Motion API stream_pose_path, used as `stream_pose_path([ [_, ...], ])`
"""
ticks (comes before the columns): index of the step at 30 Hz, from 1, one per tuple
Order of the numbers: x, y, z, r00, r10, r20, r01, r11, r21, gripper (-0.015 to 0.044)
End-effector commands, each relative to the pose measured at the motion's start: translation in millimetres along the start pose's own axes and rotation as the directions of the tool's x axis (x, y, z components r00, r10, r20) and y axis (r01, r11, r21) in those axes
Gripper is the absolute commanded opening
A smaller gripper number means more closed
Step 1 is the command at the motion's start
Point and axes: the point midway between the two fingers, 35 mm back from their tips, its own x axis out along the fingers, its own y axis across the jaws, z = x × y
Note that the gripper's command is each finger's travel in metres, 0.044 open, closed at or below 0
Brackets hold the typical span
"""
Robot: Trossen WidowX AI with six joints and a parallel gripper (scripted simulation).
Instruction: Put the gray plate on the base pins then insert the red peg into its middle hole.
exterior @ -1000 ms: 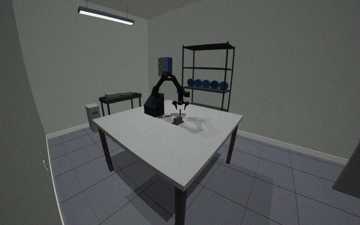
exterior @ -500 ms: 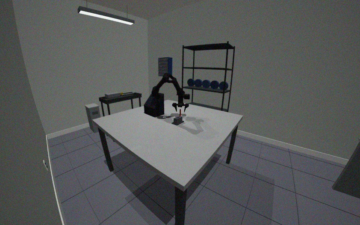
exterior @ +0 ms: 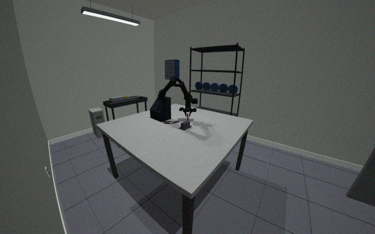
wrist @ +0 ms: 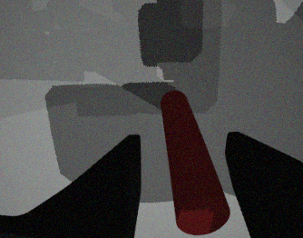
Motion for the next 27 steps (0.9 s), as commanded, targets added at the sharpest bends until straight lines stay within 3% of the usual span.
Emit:
stream_pose_path([
  [1,0.4,-0.2,0.5,1.0,0.0,0.005,0.0,1.0,-0.002,0.0046],
  [5,0.4,-0.2,0.5,1.0,0.0,0.005,0.0,1.0,-0.002,0.0],
  [14,-4.3,0.9,0.5,1.0,0.002,0.003,-0.002,1.0,-0.002,0.0],
  [27,-42.9,6.3,0.0,1.0,0.007,-0.003,-0.007,1.0,-0.003,0.0],
])
